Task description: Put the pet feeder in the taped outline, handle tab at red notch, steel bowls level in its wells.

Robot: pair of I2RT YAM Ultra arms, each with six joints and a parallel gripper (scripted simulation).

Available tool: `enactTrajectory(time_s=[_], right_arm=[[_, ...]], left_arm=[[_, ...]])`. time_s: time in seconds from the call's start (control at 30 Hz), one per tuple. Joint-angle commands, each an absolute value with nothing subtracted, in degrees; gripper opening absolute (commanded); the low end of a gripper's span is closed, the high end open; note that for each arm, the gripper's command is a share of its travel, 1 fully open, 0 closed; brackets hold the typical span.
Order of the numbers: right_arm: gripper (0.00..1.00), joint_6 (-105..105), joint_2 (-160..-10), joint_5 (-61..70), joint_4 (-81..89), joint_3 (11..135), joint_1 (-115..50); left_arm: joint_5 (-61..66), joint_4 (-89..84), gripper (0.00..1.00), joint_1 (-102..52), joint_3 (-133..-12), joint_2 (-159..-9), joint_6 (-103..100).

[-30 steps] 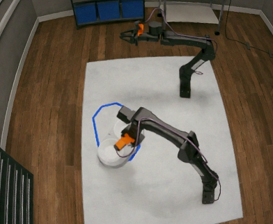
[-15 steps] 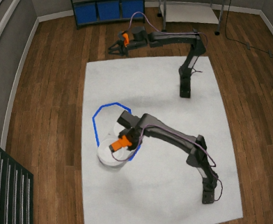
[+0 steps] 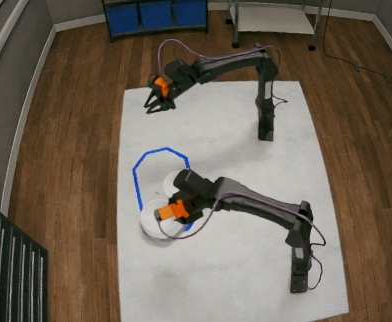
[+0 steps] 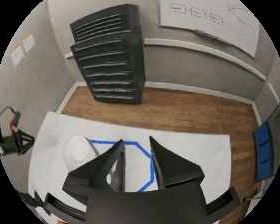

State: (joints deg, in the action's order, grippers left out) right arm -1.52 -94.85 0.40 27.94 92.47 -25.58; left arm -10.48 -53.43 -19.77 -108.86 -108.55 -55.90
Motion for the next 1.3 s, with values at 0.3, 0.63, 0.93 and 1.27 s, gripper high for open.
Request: enactTrajectory(time_s=[0.3,0.63,0.93,1.27], right_arm=[[0.3,-2.7,-107.0,0.8,42.0,106.0,-34.7],[0.3,-3.0,-118.0,1.6,50.0,115.7,-42.4],[0.3,-3.5,-128.2,1.2,59.7,125.9,-50.2],[0.3,-3.8,-136.7,1.6,66.9,133.8,-56.1]], left_arm=[[-6.1,-36.7,0.47,-15.4,-94.5,-97.6,-38.1],[-4.6,-25.3,0.47,-10.7,-84.3,-85.9,-25.4],[-5.1,-15.0,0.47,-6.1,-75.8,-71.4,-11.1],[-0.8,-1.4,0.47,-1.6,-63.2,-62.0,1.0]])
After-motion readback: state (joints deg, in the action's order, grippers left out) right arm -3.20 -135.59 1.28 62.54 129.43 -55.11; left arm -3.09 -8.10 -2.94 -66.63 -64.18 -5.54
